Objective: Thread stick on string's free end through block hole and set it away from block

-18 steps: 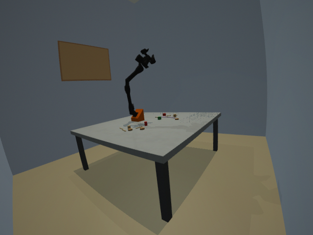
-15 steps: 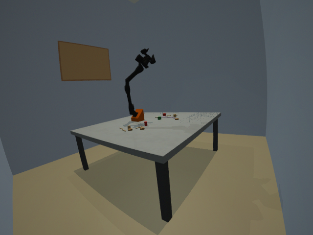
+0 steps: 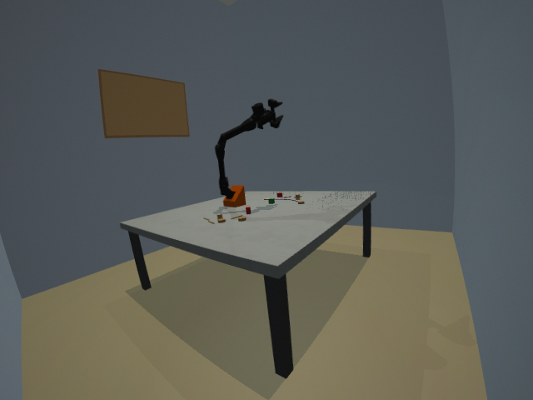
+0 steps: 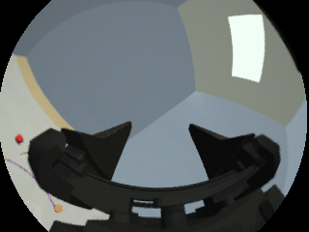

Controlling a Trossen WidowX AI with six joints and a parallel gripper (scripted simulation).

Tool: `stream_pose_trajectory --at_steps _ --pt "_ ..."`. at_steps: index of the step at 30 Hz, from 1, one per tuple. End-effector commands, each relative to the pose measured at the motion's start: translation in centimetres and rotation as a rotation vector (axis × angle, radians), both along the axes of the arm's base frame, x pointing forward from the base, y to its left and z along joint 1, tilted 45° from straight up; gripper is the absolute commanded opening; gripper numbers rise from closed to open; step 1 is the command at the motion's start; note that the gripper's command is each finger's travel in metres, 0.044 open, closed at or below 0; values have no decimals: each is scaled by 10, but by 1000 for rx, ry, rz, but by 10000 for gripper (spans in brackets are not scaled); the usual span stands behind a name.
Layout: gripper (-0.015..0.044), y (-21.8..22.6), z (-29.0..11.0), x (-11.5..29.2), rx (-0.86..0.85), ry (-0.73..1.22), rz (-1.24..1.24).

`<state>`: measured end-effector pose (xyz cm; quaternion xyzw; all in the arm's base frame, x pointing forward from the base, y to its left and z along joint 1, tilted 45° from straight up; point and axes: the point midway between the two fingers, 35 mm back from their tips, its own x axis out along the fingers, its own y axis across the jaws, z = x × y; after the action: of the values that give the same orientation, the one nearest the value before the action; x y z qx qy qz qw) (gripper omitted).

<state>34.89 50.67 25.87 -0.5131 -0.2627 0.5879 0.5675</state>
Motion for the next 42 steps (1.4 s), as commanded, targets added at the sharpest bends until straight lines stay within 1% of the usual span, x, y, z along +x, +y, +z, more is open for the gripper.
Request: stream_pose_trajectory --at_steps 1,6,12,17,21,26,30,32,42 --pt "440 -18 -68 12 -170 113 -119" --pt "440 -52 -150 15 -404 227 -259" --pt "440 -111 -235 2 -706 327 -409" --pt "440 -172 -291 -19 -981 378 -514" --pt "440 -227 -323 -41 -1214 395 -580" --pt "440 -298 -346 -74 -1525 382 -632" --pt "440 -356 -349 -101 -1797 336 -638" --pt "440 -374 -346 -109 -1884 315 -631" --pt "440 -376 -346 -110 -1895 312 -630"
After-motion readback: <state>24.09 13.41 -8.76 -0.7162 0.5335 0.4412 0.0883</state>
